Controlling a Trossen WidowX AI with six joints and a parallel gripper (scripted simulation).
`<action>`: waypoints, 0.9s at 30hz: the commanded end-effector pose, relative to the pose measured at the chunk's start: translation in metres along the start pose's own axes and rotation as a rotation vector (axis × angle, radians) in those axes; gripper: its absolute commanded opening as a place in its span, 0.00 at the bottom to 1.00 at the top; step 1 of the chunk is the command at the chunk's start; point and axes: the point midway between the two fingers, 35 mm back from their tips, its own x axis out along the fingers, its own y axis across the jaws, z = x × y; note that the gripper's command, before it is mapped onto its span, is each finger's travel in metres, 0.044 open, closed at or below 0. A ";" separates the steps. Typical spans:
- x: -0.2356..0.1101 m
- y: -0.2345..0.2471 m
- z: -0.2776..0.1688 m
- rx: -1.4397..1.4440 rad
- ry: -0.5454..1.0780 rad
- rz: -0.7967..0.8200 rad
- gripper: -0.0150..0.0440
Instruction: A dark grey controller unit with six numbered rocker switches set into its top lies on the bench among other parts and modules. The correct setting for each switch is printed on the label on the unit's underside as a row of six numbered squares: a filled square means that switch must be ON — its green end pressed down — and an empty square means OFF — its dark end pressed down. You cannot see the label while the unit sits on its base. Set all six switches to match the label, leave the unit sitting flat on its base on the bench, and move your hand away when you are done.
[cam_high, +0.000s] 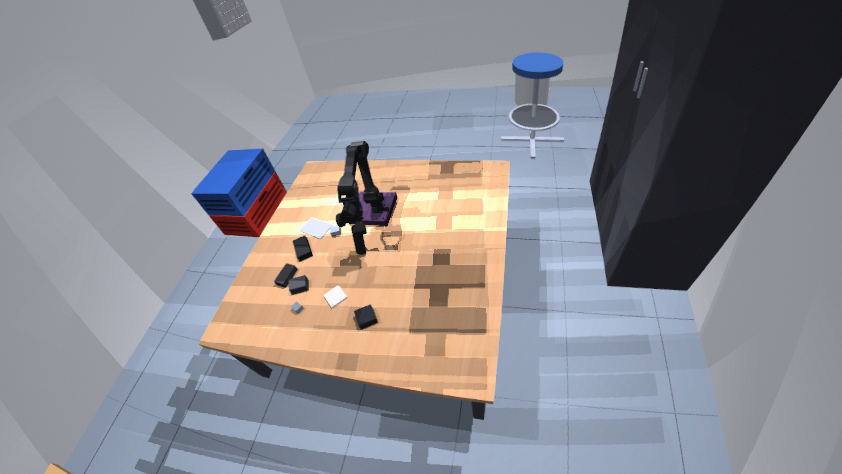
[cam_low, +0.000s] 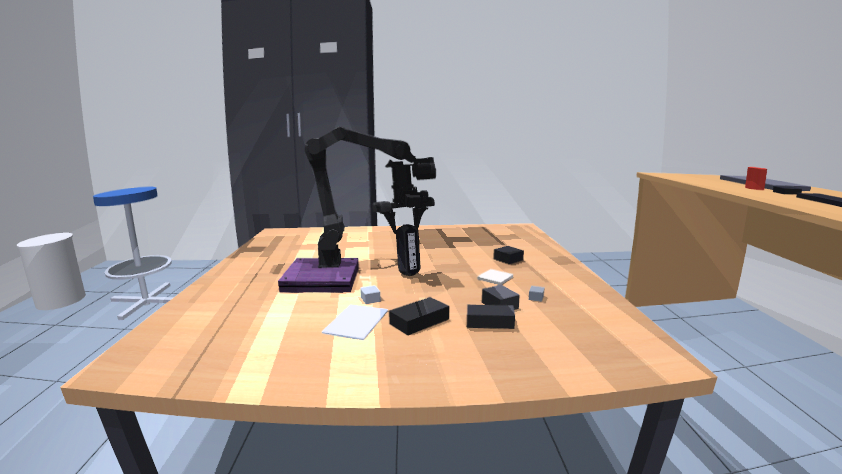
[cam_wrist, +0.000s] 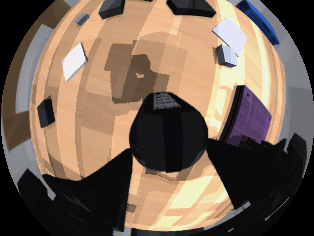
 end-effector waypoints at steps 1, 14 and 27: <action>0.003 -0.002 -0.007 -0.001 0.028 -0.006 0.83; 0.005 -0.002 -0.017 0.000 0.059 -0.006 0.83; 0.006 -0.002 -0.026 0.000 0.092 -0.006 0.83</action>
